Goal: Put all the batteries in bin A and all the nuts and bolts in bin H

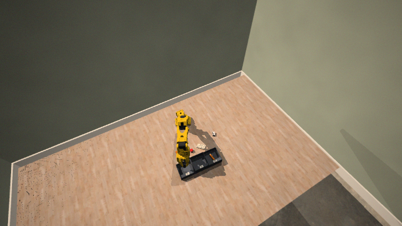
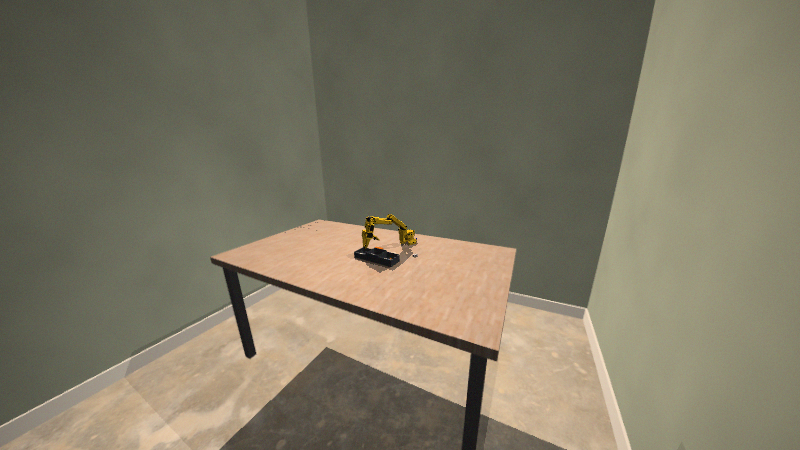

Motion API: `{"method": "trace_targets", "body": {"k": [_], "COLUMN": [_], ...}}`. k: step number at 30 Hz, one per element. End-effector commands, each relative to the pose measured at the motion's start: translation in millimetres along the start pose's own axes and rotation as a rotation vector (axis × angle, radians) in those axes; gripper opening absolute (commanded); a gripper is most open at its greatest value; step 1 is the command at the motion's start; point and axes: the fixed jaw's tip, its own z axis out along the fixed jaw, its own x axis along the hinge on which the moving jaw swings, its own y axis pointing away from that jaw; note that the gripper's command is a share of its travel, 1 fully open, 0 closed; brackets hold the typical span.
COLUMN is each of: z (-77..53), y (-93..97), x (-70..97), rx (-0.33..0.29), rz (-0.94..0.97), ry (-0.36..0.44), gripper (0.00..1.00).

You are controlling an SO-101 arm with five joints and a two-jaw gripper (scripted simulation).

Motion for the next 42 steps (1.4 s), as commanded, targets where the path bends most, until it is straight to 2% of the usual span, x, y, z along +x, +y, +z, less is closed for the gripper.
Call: {"method": "trace_targets", "body": {"k": [1,18,28,42], "z": [-8.2,-4.5,-0.6,7.6], "y": [2.9,2.9,2.9,2.9], "x": [9.3,7.6,-0.8,-2.3], "rx": [-0.002,-0.002,-0.001,-0.001], "rz": [0.000,0.000,0.000,0.000], "ry": [0.058,0.045,-0.011,-0.011], "gripper": [0.00,0.00,0.00,0.00]}}
